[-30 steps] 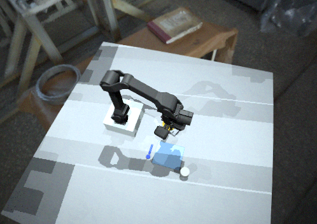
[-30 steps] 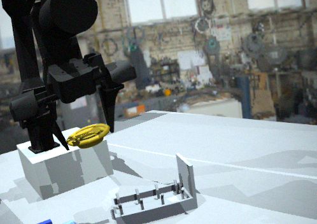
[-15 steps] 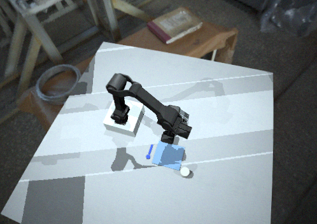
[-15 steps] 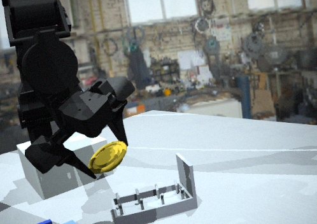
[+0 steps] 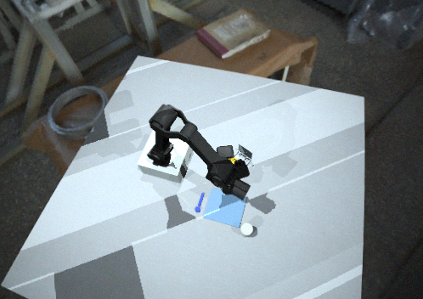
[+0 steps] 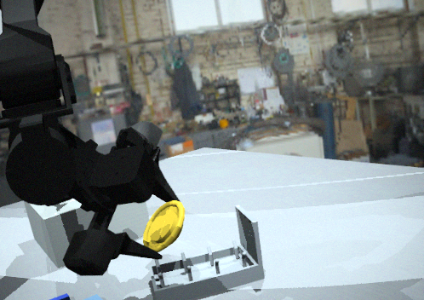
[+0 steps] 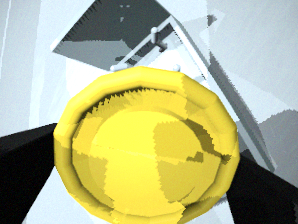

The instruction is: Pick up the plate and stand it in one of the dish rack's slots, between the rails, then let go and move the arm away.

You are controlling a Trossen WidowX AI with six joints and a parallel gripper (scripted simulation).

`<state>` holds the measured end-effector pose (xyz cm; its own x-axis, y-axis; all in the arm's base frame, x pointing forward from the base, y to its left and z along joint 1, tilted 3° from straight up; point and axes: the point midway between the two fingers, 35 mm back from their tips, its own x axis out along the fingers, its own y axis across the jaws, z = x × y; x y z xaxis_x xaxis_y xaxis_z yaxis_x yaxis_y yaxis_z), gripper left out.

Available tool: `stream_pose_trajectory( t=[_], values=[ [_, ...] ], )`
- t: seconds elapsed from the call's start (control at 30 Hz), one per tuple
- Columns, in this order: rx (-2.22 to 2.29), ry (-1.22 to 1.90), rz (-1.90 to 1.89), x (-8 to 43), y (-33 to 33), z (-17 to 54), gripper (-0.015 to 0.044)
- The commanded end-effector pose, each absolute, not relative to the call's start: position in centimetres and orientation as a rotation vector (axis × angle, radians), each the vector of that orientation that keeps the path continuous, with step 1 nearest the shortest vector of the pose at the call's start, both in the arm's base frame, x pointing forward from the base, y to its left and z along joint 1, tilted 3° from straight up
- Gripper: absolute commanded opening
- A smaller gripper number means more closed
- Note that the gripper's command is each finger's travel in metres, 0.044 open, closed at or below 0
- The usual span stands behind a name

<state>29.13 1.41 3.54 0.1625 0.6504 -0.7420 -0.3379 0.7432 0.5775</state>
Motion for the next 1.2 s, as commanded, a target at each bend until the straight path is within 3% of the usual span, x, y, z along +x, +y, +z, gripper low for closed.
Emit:
stream_pose_trajectory(
  t=[0.0,1.17],
  values=[
    [0.295,1.113,0.813,29.2,1.5,3.0,0.0000],
    [-0.006,0.057,1.046,27.7,1.1,2.3,0.0000]
  ],
)
